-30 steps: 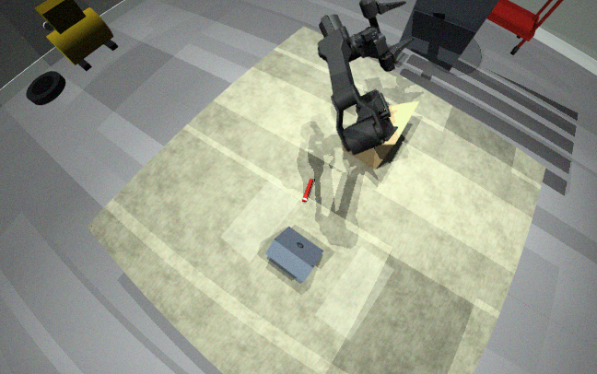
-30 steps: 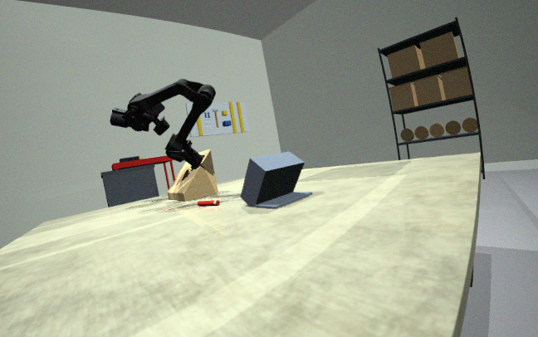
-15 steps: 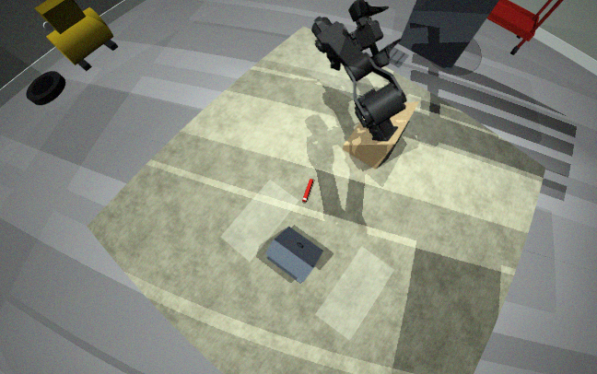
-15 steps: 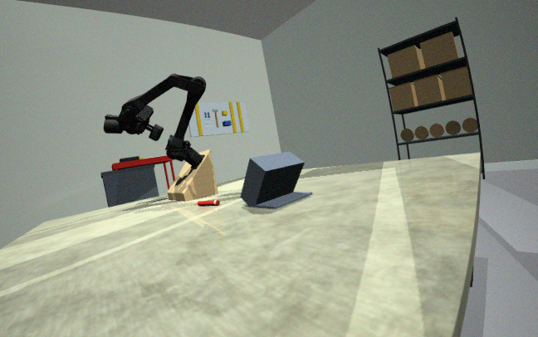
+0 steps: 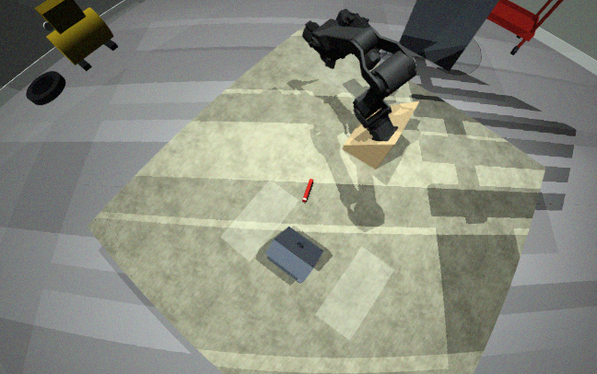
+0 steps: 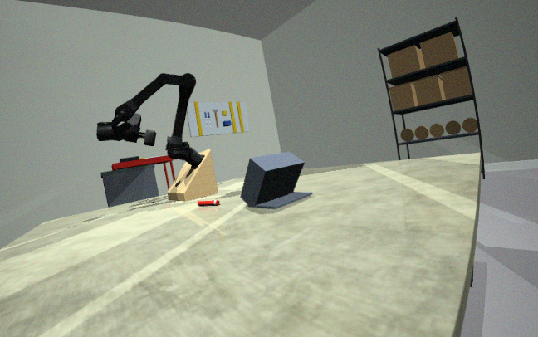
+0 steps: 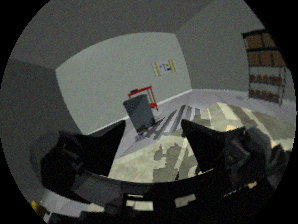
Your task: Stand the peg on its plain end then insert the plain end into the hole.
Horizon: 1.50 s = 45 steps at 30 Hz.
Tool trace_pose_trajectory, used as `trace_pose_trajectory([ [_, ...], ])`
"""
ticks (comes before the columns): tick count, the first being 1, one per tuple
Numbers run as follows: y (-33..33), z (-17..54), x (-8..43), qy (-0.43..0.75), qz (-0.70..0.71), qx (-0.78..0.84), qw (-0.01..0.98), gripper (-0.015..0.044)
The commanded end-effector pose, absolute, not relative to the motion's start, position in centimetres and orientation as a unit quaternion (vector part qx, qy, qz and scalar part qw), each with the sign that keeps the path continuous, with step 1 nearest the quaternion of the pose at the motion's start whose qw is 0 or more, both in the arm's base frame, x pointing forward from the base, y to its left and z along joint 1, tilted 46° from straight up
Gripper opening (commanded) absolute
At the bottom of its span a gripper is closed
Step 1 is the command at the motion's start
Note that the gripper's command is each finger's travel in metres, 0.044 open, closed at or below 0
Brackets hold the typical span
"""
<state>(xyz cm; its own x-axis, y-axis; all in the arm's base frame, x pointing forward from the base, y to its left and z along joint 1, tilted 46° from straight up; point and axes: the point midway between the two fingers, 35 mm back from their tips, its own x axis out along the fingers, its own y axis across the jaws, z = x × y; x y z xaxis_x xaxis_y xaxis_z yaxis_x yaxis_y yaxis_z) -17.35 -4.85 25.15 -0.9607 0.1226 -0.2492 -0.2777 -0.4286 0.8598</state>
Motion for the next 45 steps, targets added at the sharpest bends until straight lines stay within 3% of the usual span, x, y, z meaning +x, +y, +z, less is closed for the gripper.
trace_pose_trajectory([
  [1, -6.3, 25.0, -17.3, 0.494, 0.858, -0.099, 0.098, 0.044],
  [22, -15.6, 23.7, -13.5, 0.273, 0.934, -0.214, -0.089, 0.044],
  [45, -23.2, 21.5, -4.2, 0.016, 0.915, -0.249, -0.315, 0.044],
])
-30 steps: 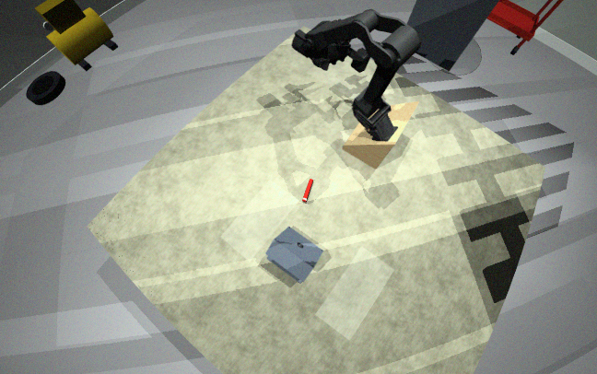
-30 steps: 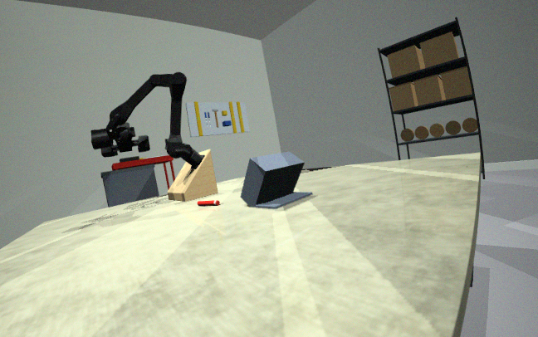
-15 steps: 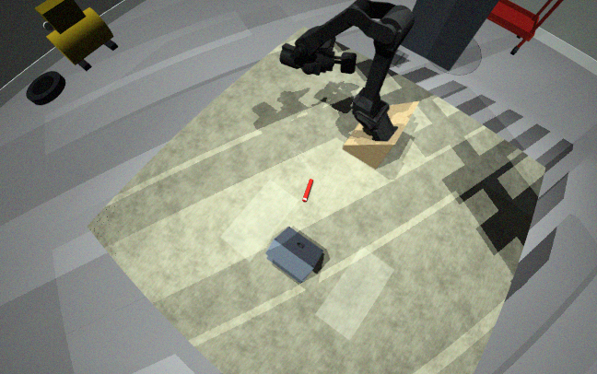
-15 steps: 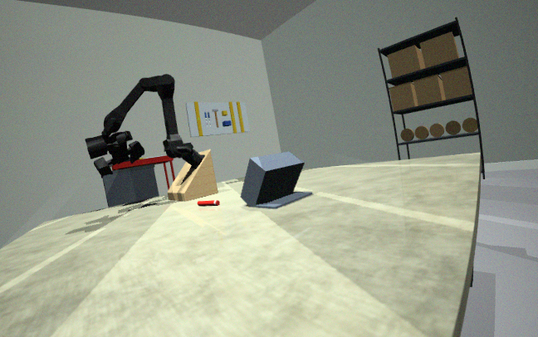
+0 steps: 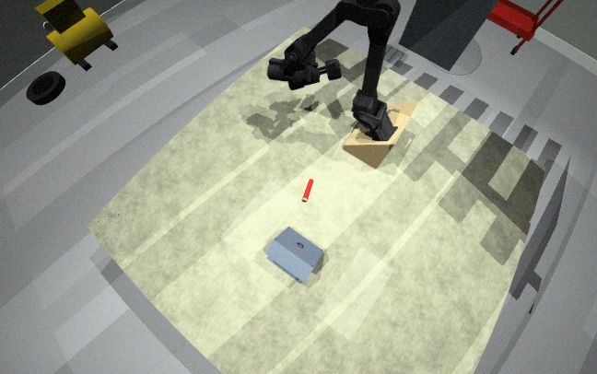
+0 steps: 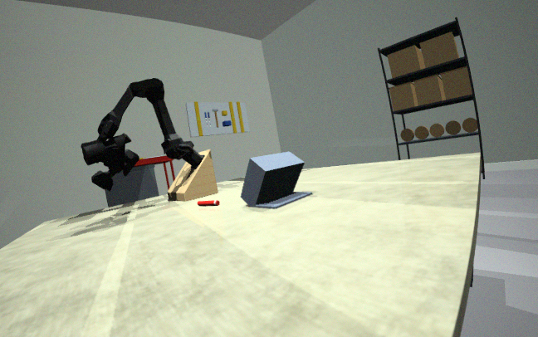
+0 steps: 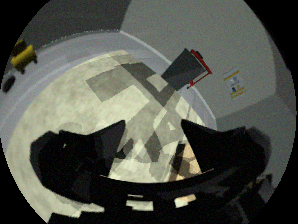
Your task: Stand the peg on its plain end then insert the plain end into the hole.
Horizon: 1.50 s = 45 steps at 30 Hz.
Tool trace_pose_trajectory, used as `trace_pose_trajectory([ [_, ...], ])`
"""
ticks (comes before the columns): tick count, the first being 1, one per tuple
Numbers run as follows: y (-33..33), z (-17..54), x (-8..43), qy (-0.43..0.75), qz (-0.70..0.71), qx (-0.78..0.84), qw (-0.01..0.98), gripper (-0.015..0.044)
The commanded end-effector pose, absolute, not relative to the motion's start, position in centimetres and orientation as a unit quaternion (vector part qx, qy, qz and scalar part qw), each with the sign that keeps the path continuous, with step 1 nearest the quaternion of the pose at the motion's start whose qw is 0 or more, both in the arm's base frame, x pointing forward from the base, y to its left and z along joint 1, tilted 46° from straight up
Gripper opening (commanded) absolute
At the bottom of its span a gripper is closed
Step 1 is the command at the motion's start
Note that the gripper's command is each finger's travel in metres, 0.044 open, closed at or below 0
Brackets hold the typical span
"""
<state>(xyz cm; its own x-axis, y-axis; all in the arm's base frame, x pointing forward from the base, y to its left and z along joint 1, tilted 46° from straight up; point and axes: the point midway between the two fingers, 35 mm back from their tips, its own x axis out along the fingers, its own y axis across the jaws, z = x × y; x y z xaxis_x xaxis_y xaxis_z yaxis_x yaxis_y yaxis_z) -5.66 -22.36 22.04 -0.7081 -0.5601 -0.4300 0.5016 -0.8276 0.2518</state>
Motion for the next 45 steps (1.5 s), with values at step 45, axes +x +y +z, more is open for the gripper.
trace_pose_trajectory([
  [45, -21.5, 14.8, 16.7, 0.455, -0.63, 0.035, 0.629, 0.044],
])
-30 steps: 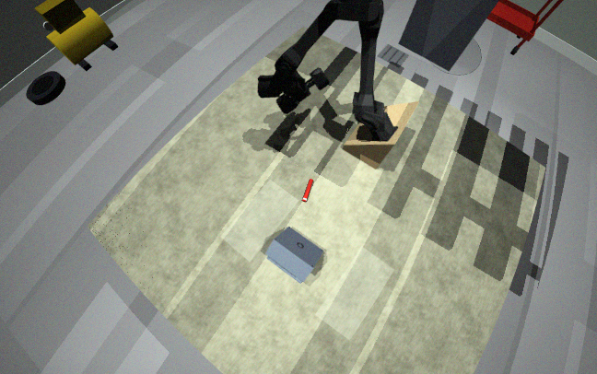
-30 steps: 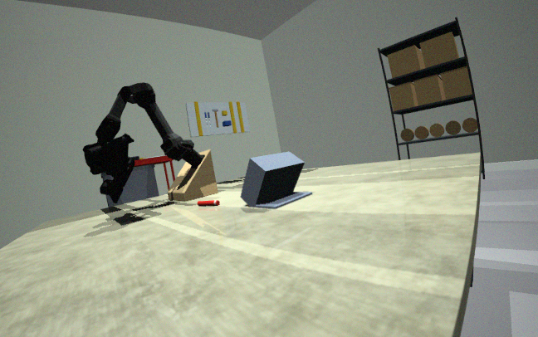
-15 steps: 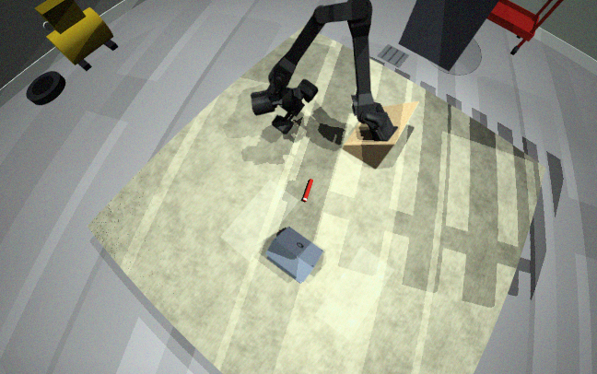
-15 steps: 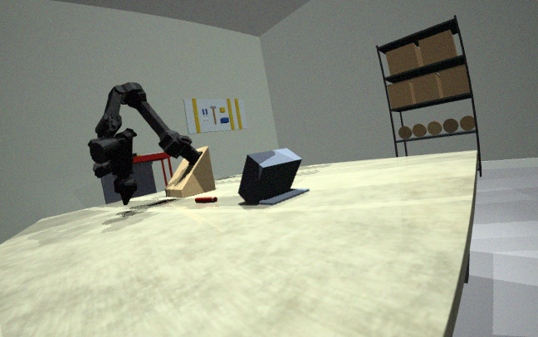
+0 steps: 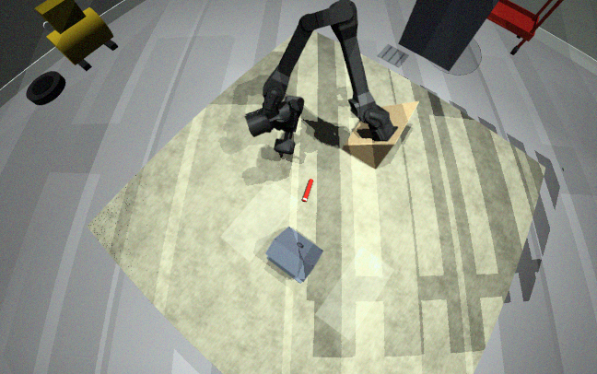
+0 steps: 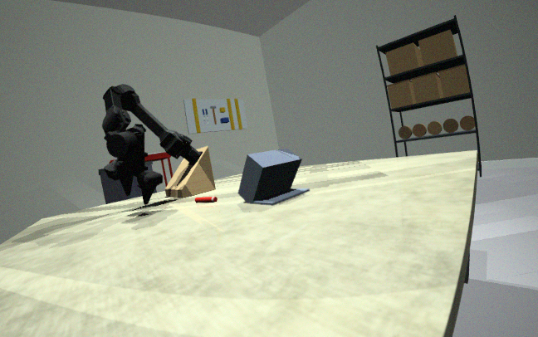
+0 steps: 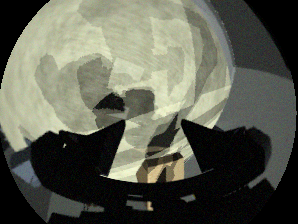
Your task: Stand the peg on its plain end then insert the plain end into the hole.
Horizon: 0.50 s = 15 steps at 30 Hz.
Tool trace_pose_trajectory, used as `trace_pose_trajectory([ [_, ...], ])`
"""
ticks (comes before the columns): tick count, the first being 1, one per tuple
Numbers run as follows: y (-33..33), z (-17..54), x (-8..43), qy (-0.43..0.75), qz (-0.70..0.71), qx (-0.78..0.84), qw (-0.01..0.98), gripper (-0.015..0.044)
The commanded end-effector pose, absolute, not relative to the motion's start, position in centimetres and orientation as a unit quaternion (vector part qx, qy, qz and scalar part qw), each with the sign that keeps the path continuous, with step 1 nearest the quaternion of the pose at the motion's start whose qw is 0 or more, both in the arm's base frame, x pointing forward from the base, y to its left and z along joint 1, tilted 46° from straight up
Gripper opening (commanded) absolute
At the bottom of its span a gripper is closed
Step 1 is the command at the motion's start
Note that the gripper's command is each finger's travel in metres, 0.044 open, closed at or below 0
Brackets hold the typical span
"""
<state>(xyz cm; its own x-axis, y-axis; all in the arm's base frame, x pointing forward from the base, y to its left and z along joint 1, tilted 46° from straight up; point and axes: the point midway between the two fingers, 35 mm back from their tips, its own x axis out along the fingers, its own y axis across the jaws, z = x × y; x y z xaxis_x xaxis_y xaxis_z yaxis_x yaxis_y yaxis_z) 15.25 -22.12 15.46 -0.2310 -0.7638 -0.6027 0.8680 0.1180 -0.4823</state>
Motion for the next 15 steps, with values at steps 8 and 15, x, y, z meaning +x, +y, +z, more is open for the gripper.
trace_pose_trajectory([
  [8, -19.3, 13.3, 20.2, 0.522, -0.543, -0.045, 0.656, 0.044],
  [15, -16.8, 11.9, 22.9, 0.57, -0.461, -0.12, 0.669, 0.044],
])
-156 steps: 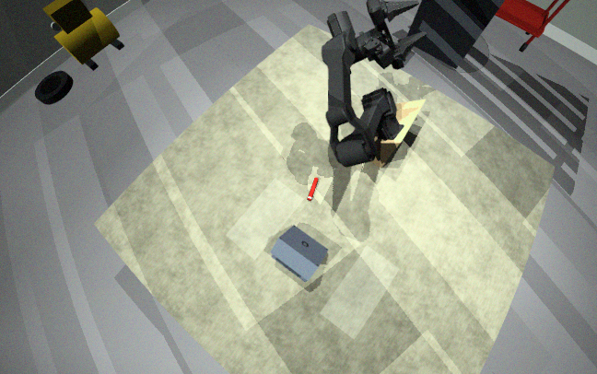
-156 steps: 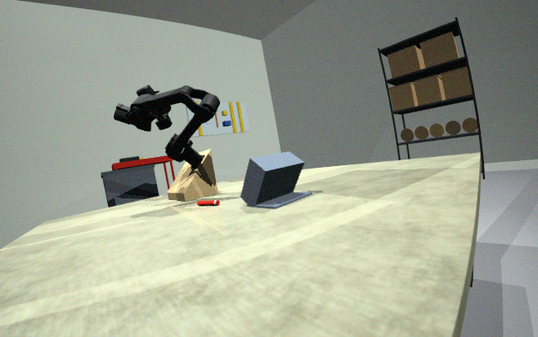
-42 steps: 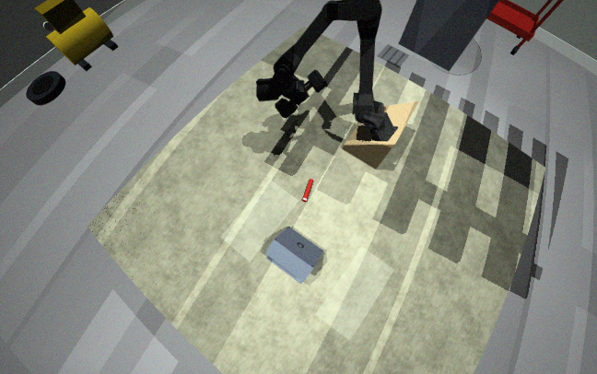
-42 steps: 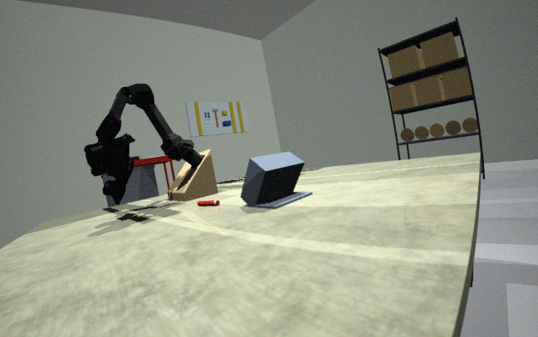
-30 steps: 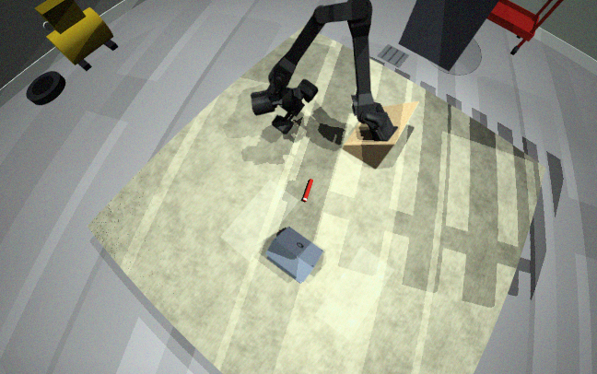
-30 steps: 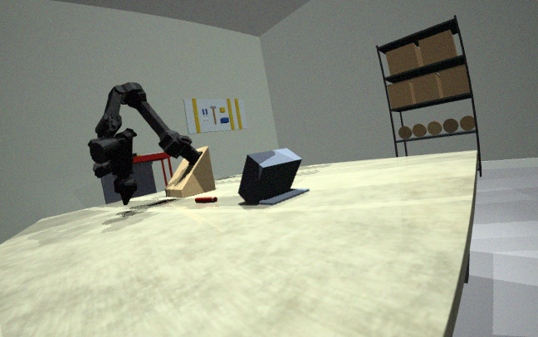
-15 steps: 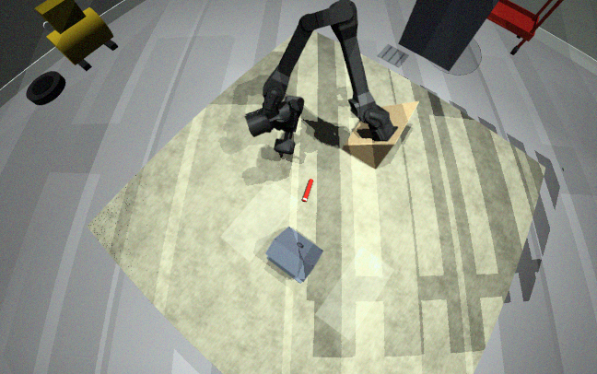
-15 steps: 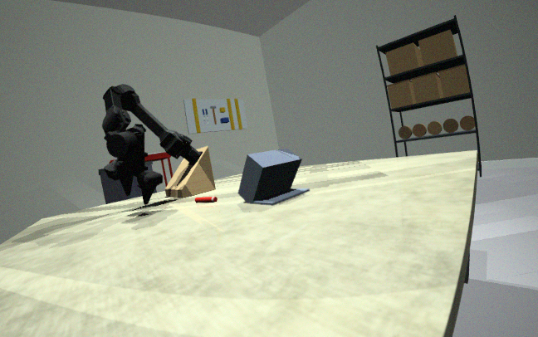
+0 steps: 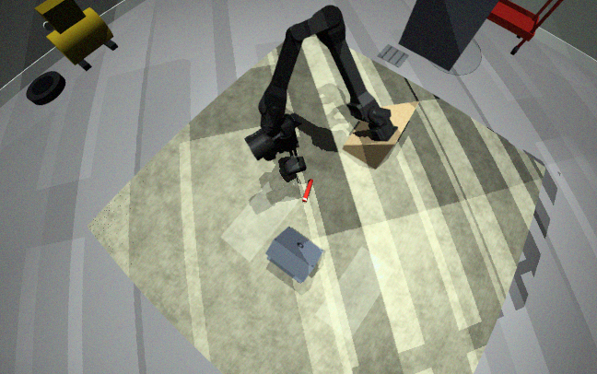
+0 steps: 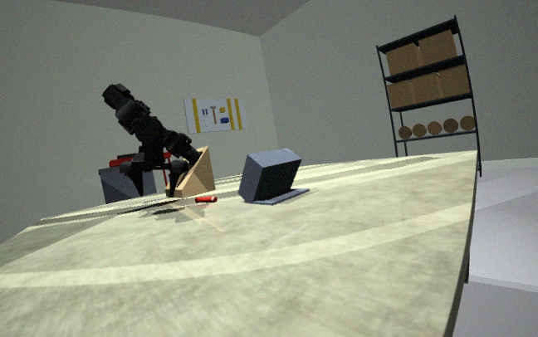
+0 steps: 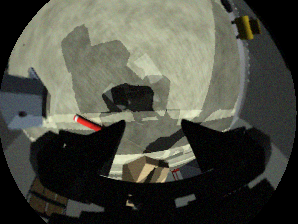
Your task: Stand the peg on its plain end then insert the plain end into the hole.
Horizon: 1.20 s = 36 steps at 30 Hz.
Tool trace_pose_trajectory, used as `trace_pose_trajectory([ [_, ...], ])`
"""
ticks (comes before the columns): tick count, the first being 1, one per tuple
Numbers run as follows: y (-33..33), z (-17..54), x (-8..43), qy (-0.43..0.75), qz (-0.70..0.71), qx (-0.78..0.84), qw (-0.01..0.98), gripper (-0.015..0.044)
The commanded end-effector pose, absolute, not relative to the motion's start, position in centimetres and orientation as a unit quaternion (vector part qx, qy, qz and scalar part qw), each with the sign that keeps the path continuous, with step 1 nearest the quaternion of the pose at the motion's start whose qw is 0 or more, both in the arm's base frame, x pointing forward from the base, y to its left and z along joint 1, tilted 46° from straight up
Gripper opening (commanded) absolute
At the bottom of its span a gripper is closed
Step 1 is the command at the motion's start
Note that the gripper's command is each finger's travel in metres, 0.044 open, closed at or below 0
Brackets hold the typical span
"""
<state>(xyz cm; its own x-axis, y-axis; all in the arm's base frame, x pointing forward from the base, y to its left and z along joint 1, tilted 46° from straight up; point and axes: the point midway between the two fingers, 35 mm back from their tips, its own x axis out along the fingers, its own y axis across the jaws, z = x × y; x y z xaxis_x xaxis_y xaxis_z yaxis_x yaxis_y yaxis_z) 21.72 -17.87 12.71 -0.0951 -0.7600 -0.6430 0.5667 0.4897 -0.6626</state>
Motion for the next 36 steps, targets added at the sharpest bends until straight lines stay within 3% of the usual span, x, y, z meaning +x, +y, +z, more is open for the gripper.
trace_pose_trajectory([
  [1, -16.5, 11.7, 23.3, 0.576, -0.449, -0.131, 0.67, 0.044],
  [25, -5.6, 6.6, 29.2, 0.653, -0.149, -0.399, 0.626, 0.044],
  [36, -5.6, 6.0, 29.4, 0.653, -0.141, -0.406, 0.623, 0.044],
])
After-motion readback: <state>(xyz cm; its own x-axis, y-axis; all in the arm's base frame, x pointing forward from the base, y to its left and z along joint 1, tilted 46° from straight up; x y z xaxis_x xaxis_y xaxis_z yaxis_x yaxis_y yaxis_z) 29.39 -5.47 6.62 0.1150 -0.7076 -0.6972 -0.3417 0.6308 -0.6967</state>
